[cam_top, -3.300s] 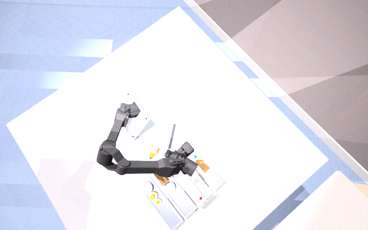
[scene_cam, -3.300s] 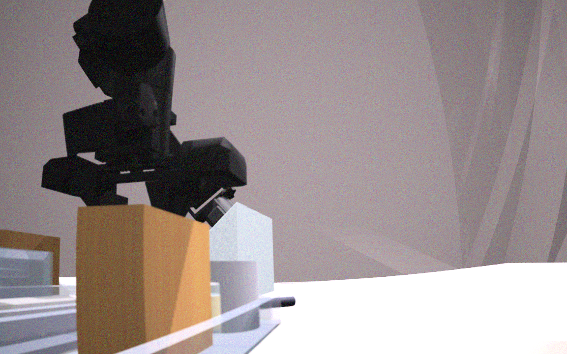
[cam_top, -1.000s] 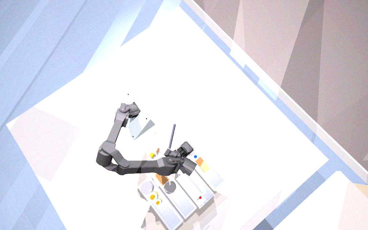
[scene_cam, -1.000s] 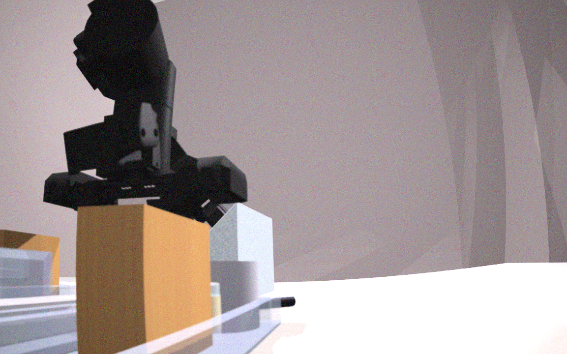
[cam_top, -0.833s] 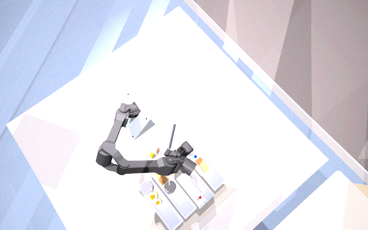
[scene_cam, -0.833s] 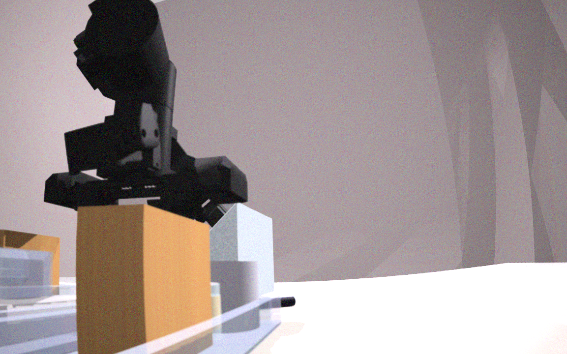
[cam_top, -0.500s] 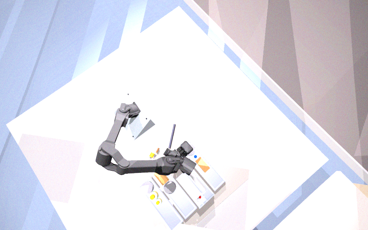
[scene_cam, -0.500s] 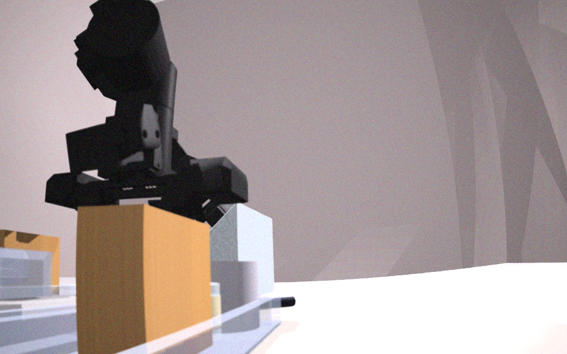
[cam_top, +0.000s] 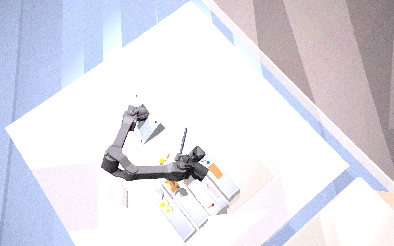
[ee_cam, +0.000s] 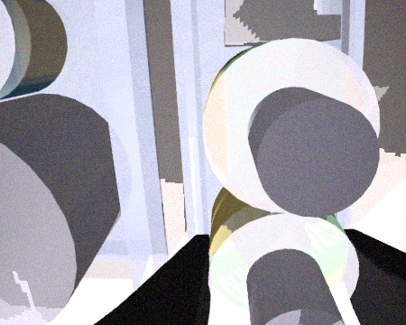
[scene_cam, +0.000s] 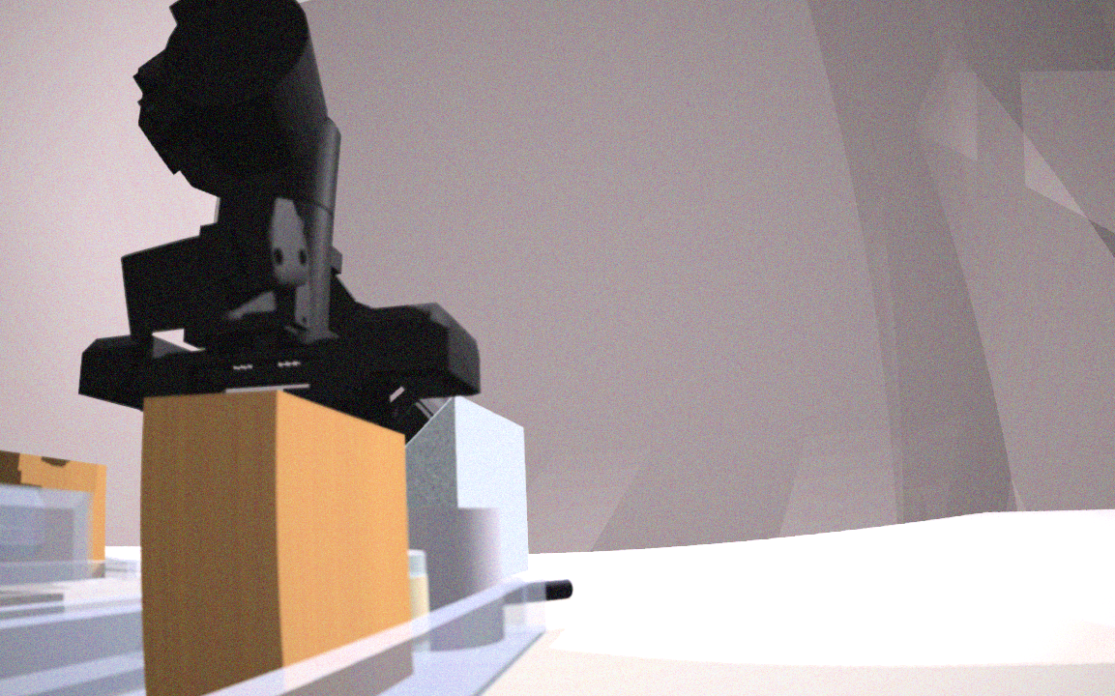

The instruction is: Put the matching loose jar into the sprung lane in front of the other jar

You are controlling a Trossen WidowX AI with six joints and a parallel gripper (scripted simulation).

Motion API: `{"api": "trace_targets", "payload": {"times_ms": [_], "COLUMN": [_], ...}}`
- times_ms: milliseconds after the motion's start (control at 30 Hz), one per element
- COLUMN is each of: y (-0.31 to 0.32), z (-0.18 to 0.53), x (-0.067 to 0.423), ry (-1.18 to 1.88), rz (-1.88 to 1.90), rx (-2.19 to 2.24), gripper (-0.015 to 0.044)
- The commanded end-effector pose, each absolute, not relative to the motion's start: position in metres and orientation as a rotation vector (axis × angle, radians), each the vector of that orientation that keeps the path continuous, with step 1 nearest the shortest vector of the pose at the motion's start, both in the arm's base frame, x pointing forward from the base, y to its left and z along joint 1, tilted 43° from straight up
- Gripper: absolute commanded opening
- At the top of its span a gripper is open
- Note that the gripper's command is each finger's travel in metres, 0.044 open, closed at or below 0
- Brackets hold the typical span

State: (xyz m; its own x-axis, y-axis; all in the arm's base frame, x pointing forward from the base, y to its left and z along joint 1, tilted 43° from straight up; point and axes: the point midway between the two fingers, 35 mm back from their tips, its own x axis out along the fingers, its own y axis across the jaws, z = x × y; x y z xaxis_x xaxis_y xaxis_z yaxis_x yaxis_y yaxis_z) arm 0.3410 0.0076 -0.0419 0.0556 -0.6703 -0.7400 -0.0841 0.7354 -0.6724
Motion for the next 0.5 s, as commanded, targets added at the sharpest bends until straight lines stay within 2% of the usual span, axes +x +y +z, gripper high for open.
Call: {"api": "trace_targets", "payload": {"times_ms": [0, 133, 467], "y": [0.0076, 0.0076, 0.0076], "z": [-0.0419, -0.0419, -0.0419], "x": [0.3401, 0.3401, 0.3409], "ry": [1.468, 1.468, 1.468], "rz": [-0.501, -0.501, -0.501], "rx": [-0.652, -0.652, -0.652], "gripper": [0.0, 0.0, 0.0263]}}
